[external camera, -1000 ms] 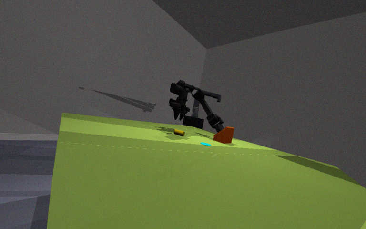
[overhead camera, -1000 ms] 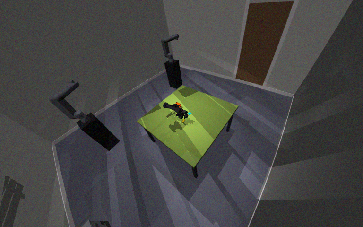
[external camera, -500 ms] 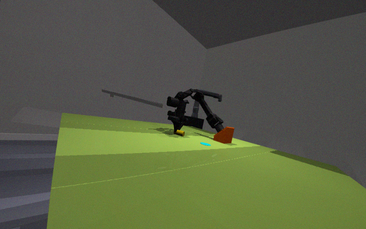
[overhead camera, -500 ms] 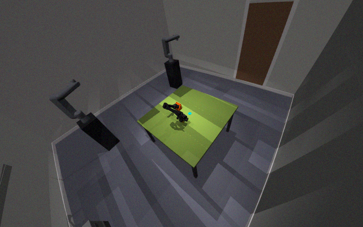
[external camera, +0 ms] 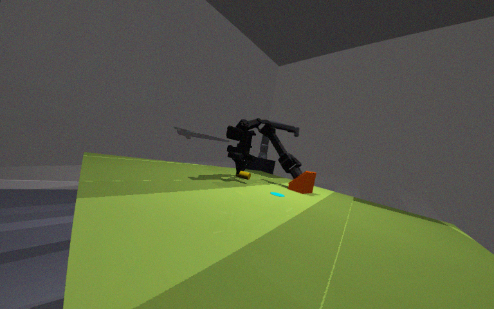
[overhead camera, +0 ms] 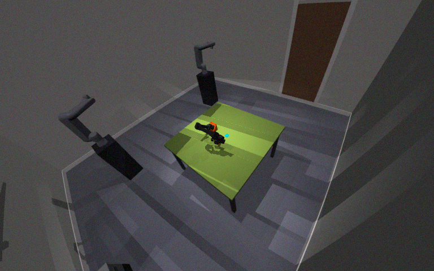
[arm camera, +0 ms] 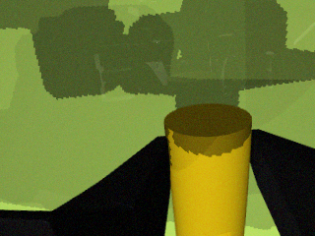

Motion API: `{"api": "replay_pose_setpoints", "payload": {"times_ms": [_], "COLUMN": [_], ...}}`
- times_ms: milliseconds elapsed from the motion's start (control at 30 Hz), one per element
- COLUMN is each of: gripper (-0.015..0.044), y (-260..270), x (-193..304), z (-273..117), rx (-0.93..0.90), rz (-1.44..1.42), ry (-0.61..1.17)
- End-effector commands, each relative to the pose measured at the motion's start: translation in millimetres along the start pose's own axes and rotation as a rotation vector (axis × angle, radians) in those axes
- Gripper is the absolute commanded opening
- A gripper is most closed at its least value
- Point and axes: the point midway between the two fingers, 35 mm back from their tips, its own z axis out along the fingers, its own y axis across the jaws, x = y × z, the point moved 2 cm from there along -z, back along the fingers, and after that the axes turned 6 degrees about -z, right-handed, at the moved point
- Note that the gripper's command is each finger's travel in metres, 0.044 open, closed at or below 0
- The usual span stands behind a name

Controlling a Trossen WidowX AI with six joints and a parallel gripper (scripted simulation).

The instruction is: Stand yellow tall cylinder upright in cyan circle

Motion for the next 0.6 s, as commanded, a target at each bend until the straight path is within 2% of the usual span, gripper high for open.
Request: {"api": "replay_pose_setpoints", "payload": {"times_ms": [0, 567], "gripper": [0.0105, 0.0105], "y": [2.7, 1.2], "x": [-2.1, -0.8], "z": [-12.6, -66.4], "rx": [-0.008, -0.007], "rz": [0.007, 0.006], "ry": [-0.003, -0.002]}}
